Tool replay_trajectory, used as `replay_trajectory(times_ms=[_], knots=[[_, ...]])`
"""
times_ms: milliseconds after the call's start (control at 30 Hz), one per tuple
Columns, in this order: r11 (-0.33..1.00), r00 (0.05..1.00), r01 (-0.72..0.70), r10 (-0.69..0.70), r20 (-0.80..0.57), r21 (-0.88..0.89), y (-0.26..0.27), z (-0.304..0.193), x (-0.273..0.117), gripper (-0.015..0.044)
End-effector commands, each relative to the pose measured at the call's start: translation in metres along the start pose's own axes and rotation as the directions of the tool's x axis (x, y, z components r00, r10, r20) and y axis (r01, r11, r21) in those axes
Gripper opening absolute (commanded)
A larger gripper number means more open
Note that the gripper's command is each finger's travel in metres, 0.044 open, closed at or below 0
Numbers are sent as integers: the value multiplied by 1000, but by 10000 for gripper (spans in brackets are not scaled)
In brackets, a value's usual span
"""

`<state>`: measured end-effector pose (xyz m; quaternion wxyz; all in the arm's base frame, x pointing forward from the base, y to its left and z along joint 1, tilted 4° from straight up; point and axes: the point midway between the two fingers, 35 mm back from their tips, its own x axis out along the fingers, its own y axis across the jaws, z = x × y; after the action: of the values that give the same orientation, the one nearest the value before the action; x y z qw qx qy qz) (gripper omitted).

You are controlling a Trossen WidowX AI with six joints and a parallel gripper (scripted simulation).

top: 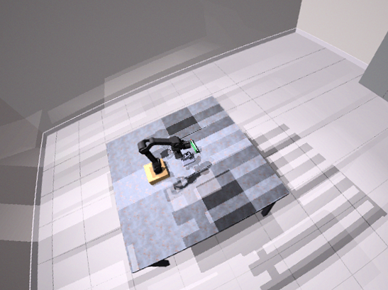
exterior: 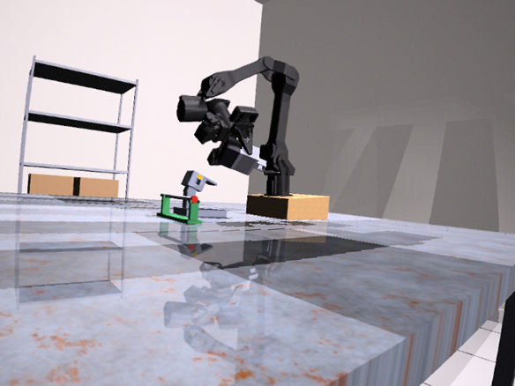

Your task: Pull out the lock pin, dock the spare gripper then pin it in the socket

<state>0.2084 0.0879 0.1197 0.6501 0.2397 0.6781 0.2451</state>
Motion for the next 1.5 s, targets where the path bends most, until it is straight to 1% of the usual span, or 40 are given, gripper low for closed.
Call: replay_trajectory(times_ms=[0,333,700,1067,1467], knots=[[997,1000,-25,25,2,-75,1,1,-3,0],[965,998,-56,60,10,-257,-2,3,-10,0],[891,995,-79,99,22,-447,-6,5,-18,0],[781,989,-85,140,40,-619,-10,8,-27,0],[625,981,-65,183,65,-778,-14,10,-36,0]])
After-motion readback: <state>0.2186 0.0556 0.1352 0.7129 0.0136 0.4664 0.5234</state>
